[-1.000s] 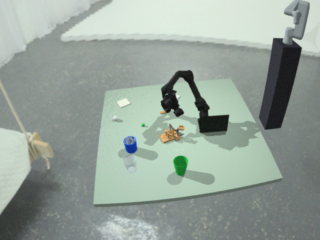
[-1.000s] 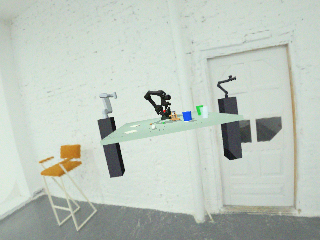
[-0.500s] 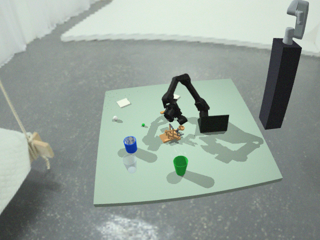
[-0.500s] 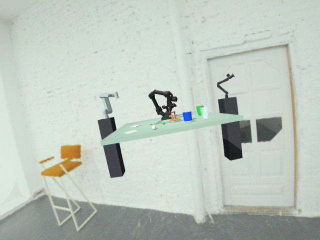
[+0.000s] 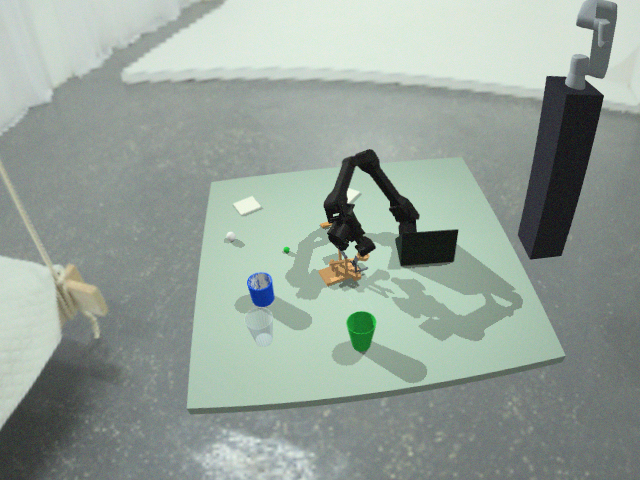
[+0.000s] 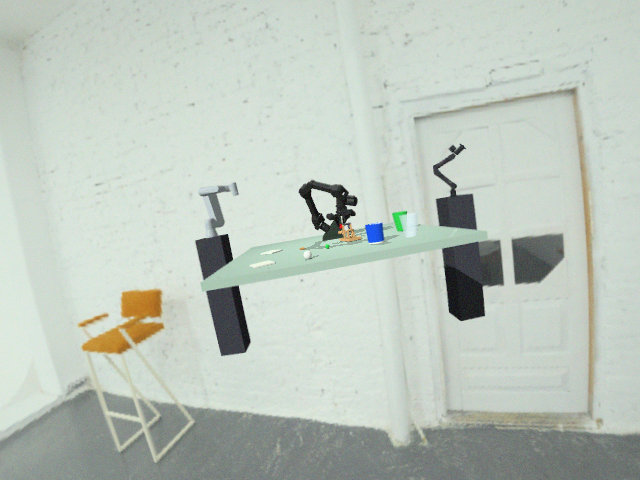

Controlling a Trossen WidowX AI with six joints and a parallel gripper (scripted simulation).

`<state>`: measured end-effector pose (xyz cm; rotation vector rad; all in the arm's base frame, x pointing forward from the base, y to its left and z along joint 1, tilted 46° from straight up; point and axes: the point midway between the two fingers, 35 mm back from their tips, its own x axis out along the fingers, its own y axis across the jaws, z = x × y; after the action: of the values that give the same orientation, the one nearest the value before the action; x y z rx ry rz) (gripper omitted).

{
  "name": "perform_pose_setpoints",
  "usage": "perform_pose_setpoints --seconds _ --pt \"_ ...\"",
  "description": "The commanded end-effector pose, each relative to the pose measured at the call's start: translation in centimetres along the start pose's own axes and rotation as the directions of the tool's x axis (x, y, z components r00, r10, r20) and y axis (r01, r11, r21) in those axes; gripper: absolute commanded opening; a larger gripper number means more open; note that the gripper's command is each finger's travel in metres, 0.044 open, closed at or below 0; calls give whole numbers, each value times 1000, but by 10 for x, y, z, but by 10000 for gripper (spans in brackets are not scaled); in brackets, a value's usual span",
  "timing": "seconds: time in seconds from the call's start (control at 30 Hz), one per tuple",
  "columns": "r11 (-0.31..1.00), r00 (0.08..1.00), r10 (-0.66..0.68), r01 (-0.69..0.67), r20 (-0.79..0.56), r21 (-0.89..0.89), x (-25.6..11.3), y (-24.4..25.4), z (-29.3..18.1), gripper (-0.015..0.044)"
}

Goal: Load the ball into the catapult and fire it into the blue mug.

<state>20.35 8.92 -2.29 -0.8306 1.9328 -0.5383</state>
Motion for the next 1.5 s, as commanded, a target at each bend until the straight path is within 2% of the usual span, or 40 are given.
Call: perform_pose_setpoints --seconds 0.0,0.27,0.47,0.8,1.03,1.13,1.17,1.2,1.47 --pt "1000 1000 -8 8 -4 -6 6 -1 0 0" --pt "1000 1000 -8 8 -4 -6 16 -1 5 0" --pt "1000 1000 -1 1 2 0 10 0 4 0" --pt "1000 1000 2 -2 6 0 7 0 4 263" --pt "994 981 106 -105 161 -15 -84 -1 -34 440" --pt "993 977 118 -116 175 -20 -93 -2 -40 440" --pt "995 982 95 -93 165 -20 -78 1 -27 440" --pt "995 978 100 -97 181 -25 -80 2 -22 440" --pt "989 894 149 -124 422 -85 -122 18 51 440"
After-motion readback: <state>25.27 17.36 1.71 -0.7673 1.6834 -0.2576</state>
